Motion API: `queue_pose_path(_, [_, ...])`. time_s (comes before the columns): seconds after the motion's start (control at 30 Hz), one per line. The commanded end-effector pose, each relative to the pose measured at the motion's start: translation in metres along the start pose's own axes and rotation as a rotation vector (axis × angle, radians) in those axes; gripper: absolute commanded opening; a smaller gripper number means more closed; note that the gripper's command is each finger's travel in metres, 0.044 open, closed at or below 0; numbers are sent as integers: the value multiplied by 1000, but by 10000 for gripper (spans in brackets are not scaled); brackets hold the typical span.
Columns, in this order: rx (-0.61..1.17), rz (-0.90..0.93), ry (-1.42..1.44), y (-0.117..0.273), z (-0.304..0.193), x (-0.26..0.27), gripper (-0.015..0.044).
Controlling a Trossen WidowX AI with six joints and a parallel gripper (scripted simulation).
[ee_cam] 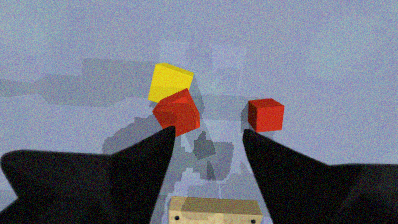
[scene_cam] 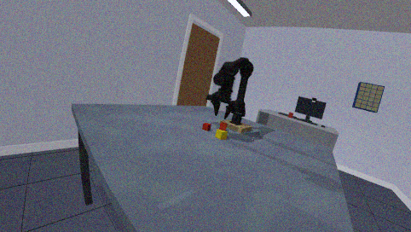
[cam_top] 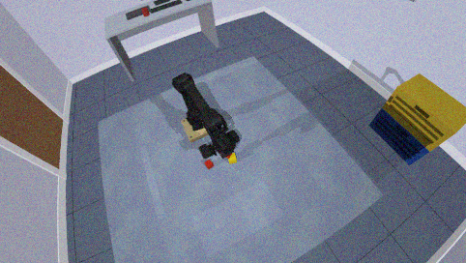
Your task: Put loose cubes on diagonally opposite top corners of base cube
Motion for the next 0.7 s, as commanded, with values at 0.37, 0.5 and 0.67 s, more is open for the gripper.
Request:
queue_pose_path(0.37, [-11, 2, -1036, 23, -17, -58, 265])
queue_pose_path(0.5, [-11, 3, -1316, 29, -25, -73, 265])
queue_pose_path(0.67, [-11, 4, -1419, 31, -27, -78, 265])
Point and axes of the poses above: the point midway between the two fingers, 35 mm back from their tips, its own y axis back along the fingers, its own x axis across the jaws, z = x × y, the point moved 8 cm from there along y, back along the fingers, and after that the axes turned 9 degrees about y, right-handed, at the moved point
